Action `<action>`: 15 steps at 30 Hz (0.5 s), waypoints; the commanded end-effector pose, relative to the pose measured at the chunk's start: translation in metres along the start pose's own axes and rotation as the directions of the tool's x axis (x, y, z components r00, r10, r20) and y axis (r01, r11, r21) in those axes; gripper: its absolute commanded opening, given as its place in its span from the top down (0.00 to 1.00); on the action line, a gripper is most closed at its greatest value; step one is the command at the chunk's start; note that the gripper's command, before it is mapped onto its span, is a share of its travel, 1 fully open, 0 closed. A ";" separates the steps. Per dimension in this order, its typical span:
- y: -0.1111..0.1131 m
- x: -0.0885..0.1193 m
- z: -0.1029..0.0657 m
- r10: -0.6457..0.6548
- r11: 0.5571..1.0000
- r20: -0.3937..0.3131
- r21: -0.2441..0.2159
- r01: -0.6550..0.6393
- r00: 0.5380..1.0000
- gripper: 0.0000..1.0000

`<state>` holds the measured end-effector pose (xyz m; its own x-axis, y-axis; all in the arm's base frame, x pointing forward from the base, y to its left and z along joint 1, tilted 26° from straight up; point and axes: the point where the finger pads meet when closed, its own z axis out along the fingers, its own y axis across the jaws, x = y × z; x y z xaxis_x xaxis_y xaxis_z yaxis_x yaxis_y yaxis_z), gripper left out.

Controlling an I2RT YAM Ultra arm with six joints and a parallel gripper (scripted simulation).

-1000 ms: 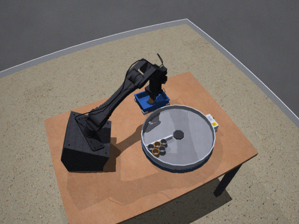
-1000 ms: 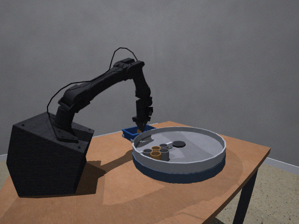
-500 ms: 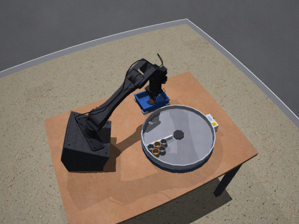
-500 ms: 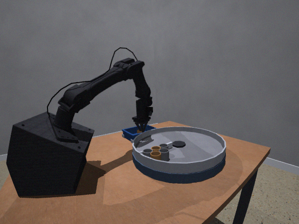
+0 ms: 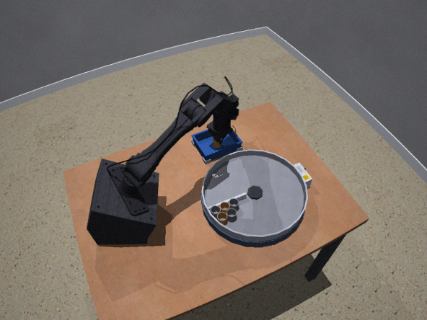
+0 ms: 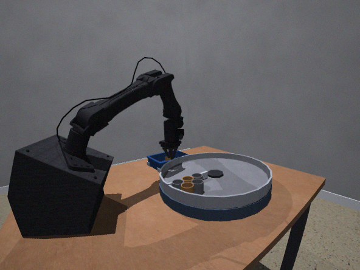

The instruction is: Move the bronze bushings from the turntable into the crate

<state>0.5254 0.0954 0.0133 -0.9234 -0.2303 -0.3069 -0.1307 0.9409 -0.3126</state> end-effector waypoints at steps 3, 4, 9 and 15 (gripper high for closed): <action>0.000 -0.007 -0.015 -0.006 1.000 0.031 -0.002 0.007 1.000 0.84; 0.000 -0.007 -0.015 -0.006 1.000 0.031 -0.002 0.007 1.000 0.84; 0.000 -0.007 -0.015 -0.007 1.000 0.031 -0.002 0.007 1.000 0.84; 0.001 -0.004 -0.018 -0.008 1.000 0.023 -0.002 0.008 1.000 0.84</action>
<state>0.5254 0.0954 0.0133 -0.9235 -0.2303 -0.3067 -0.1308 0.9408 -0.3126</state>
